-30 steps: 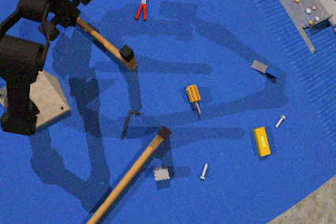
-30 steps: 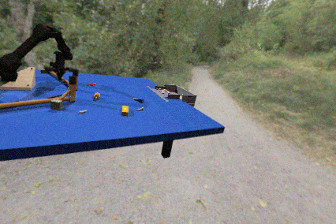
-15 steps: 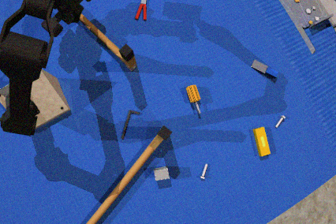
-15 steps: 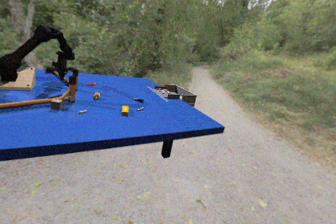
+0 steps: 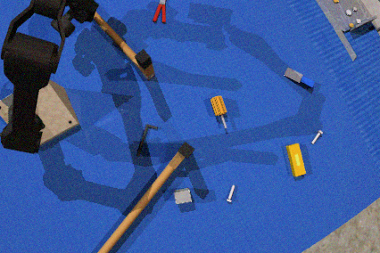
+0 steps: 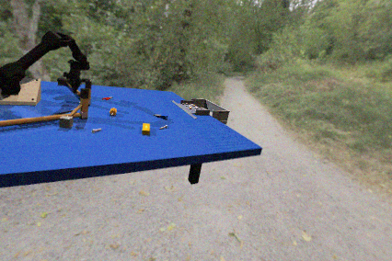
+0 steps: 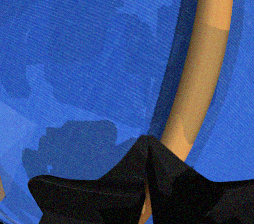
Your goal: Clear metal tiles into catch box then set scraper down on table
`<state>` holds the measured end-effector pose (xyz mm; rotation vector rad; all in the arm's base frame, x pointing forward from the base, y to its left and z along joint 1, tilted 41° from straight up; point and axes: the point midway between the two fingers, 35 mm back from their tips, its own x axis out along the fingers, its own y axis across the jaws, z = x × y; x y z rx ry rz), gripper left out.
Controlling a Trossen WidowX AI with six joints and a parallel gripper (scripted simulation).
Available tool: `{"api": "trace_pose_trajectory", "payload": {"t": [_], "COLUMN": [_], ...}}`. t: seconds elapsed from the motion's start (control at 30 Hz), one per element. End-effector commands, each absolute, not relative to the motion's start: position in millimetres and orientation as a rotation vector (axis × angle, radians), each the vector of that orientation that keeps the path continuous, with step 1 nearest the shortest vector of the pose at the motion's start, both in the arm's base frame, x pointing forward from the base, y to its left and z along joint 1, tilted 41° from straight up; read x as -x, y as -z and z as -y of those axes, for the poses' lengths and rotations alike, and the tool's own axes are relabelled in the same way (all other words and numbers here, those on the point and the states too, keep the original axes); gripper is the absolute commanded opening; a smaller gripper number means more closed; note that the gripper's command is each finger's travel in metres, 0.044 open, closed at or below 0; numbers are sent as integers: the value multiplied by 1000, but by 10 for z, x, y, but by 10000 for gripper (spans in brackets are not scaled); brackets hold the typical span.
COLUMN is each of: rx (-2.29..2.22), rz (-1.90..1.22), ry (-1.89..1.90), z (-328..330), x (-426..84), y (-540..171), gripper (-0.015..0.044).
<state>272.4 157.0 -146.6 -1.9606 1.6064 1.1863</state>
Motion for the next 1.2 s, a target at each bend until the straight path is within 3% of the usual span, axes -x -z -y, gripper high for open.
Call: {"api": "trace_pose_trajectory", "payload": {"t": [0.0,1.17], "rx": [1966,1964], "rz": [-1602,-1600], "ry": [-1185,-1181], "z": [-1581,-1688], "x": [-2783,-3056], "y": [1486,1479], "gripper": [0,0]}}
